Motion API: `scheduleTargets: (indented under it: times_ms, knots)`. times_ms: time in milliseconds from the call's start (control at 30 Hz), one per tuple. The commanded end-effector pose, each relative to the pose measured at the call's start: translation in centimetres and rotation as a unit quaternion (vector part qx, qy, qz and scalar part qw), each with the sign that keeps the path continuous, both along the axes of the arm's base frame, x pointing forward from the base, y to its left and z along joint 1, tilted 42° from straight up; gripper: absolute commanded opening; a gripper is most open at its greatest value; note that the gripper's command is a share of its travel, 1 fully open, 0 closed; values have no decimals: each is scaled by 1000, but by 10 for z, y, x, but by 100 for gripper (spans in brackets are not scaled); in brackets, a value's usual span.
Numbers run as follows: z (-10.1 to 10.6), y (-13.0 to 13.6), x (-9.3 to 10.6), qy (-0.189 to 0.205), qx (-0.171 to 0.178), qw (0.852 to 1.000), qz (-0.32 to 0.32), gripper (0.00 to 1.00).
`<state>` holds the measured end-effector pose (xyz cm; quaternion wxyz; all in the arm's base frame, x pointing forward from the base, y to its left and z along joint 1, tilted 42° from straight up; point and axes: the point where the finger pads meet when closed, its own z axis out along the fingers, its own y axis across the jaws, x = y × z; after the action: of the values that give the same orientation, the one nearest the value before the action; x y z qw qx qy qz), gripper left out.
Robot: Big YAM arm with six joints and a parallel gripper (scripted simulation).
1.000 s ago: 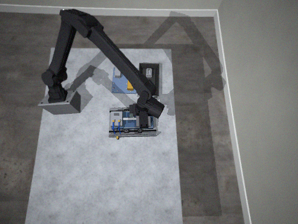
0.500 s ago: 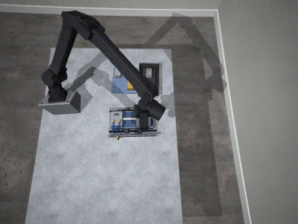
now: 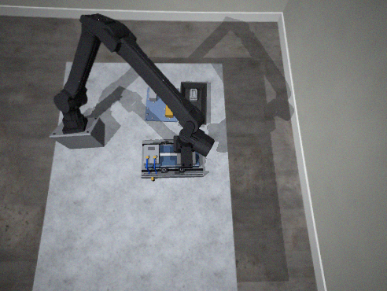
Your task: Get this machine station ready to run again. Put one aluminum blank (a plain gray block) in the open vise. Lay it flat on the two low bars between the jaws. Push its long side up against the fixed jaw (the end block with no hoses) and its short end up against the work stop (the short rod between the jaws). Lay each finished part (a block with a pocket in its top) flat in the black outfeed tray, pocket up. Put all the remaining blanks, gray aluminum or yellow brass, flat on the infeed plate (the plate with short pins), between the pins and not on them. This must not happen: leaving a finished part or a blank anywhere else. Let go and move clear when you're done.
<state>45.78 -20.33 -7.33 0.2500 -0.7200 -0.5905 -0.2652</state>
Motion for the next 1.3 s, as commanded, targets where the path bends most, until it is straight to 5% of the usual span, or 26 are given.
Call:
scheduleTargets:
  times_ms: [0,700,733,1267]
  knots:
    - [23,-6,13,-15,-13,1000,2,0]
    - [24,-9,16,-18,-15,1000,1,0]
    - [24,-9,16,-18,-15,1000,1,64]
    - [24,-9,16,-18,-15,1000,1,64]
